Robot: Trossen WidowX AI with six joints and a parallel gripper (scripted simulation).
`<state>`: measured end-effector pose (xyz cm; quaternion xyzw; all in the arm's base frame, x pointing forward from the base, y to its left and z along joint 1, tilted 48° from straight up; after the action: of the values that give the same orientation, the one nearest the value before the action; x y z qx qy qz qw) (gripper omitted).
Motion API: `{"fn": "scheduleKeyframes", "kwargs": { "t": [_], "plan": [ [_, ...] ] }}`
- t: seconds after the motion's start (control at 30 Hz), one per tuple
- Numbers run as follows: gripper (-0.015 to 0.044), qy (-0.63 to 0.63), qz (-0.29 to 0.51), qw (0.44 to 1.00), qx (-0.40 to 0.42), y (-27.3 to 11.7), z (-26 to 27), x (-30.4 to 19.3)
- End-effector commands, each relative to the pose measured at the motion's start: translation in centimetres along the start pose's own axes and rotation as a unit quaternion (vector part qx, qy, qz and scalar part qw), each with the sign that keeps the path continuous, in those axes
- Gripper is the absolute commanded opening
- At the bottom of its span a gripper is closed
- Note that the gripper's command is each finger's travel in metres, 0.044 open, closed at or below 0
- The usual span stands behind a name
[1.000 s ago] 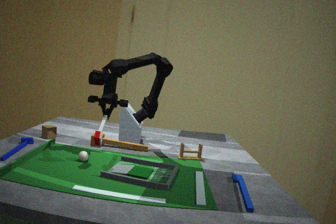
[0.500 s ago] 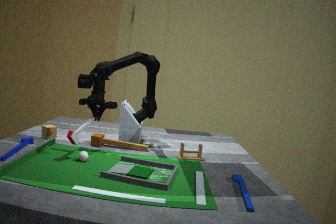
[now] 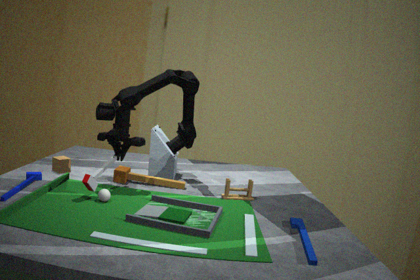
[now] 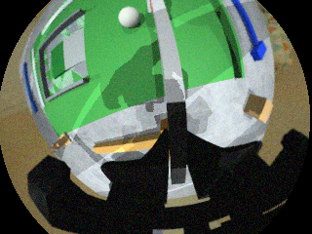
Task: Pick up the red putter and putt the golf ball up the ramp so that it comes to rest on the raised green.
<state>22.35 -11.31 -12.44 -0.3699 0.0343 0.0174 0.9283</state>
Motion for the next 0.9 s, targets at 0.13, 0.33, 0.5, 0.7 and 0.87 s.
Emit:
{"fn": "scheduleKeyframes", "kwargs": {
  "t": [0.13, 0.33, 0.5, 0.7, 0.87],
  "plan": [
    [0.0, 0.001, -0.007, 1.0, 0.001, 1.0, 0.0, 0.2],
    [0.0, 0.001, -0.007, 1.0, 0.001, 1.9, 0.0, 0.2],
    [0.0, 0.001, -0.007, 1.0, 0.001, 2.6, 0.1, 0.1],
    [0.0, -0.002, -0.002, 1.0, -0.001, 2.4, 0.0, 0.1],
    [0.0, -0.002, -0.002, 1.0, -0.001, 2.4, -0.2, 0.1]
  ]
}}
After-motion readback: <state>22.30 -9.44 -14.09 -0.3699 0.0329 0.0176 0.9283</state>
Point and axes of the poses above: the point midway between the two fingers, 35 mm back from their tips, its own y axis out along the fingers, its own z axis across the jaws, x = y × z, the point moved 1 cm from there along -y, back along the fingers, and after that the axes turned 5 degrees about -y, right-handed, at the moved point
